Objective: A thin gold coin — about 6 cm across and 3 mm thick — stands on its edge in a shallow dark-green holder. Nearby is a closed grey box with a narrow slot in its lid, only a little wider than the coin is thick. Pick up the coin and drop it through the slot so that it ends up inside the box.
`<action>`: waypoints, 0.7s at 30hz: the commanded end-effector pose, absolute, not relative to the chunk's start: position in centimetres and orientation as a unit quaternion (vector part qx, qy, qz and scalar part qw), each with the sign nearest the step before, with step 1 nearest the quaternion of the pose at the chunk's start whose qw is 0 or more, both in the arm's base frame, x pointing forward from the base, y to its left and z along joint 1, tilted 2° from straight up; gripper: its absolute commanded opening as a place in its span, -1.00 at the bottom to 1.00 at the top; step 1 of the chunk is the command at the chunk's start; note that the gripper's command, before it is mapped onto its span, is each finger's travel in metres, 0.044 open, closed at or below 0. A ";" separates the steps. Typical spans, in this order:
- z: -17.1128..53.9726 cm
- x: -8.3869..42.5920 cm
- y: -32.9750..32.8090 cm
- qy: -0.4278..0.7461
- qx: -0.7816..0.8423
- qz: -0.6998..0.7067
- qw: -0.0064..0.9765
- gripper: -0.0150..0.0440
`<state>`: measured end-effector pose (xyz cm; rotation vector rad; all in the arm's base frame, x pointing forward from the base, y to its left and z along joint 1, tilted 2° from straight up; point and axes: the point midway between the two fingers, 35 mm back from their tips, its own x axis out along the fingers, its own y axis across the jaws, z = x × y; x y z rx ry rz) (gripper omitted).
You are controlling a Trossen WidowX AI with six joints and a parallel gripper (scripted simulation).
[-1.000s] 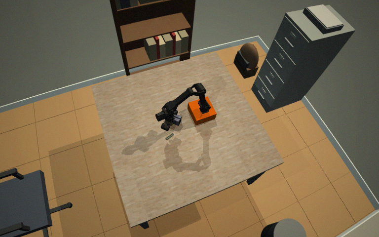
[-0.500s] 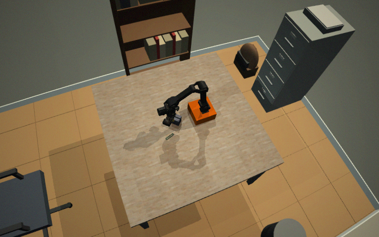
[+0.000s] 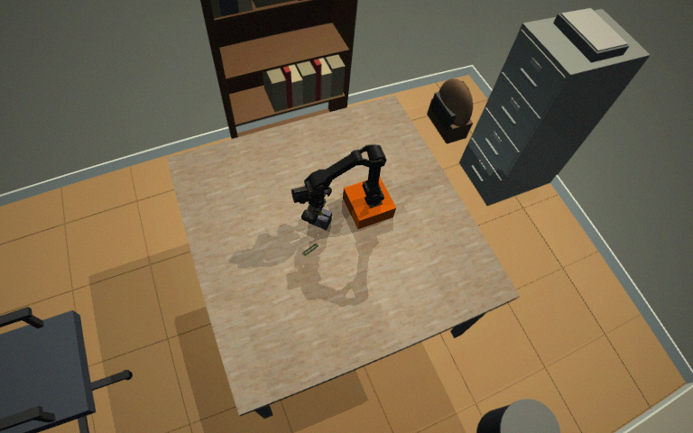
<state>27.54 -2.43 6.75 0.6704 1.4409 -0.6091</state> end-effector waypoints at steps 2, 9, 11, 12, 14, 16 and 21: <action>6.4 26.3 -3.1 0.640 0.296 -0.268 0.657 -0.49; 6.3 25.5 -3.7 0.639 0.296 -0.269 0.657 -0.48; 6.4 25.8 -3.6 0.638 0.296 -0.270 0.658 -0.49; 6.5 26.0 -3.6 0.637 0.296 -0.270 0.658 -0.49; 6.5 26.0 -3.6 0.637 0.296 -0.270 0.658 -0.49; 6.5 26.0 -3.6 0.637 0.296 -0.270 0.658 -0.49; 6.4 25.9 -3.6 0.637 0.296 -0.270 0.658 -0.49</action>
